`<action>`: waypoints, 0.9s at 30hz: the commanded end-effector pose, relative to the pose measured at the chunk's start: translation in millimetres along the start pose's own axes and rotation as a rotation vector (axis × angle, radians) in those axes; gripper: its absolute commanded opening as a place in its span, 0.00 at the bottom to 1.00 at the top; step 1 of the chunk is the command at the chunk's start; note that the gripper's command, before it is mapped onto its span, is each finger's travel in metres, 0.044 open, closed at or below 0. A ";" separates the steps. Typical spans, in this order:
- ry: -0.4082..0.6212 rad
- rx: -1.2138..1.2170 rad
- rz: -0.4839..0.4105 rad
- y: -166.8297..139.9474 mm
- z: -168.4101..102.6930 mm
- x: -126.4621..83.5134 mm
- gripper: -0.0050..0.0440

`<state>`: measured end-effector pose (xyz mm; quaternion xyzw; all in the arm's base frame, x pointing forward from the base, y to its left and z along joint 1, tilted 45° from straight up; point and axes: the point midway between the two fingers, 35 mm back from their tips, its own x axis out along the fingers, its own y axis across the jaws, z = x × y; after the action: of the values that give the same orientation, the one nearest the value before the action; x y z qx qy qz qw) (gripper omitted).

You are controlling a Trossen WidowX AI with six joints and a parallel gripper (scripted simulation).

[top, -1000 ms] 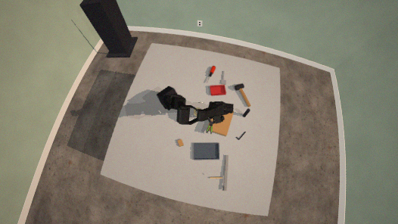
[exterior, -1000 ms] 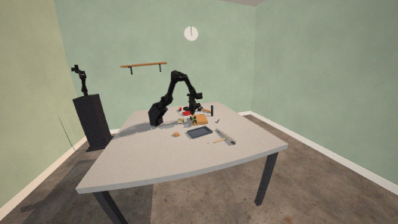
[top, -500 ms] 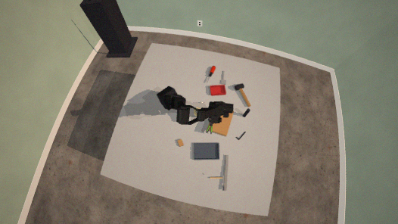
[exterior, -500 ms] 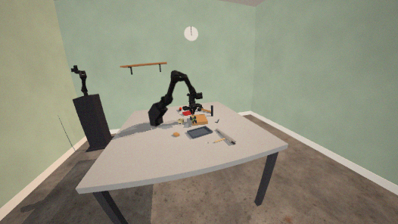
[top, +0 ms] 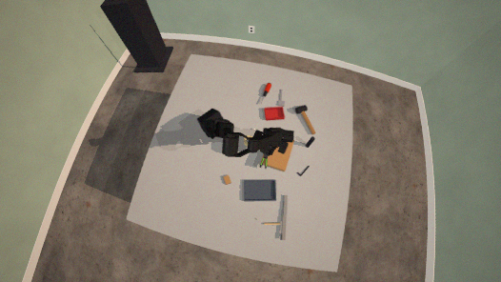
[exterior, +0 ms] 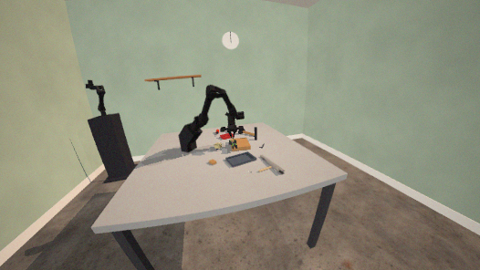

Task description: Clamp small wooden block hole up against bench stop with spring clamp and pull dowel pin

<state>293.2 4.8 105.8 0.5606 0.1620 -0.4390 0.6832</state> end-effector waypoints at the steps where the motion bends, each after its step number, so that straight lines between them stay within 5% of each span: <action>1: 0.001 0.067 0.001 0.5 -0.1 -0.9 0.10; 14: 0.001 0.472 0.001 0.5 -0.1 -1.3 0.10; 27: 0.002 0.609 0.001 0.5 -0.2 -1.7 0.10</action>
<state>292.5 5.2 106.1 0.7331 0.0294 -0.4672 0.4933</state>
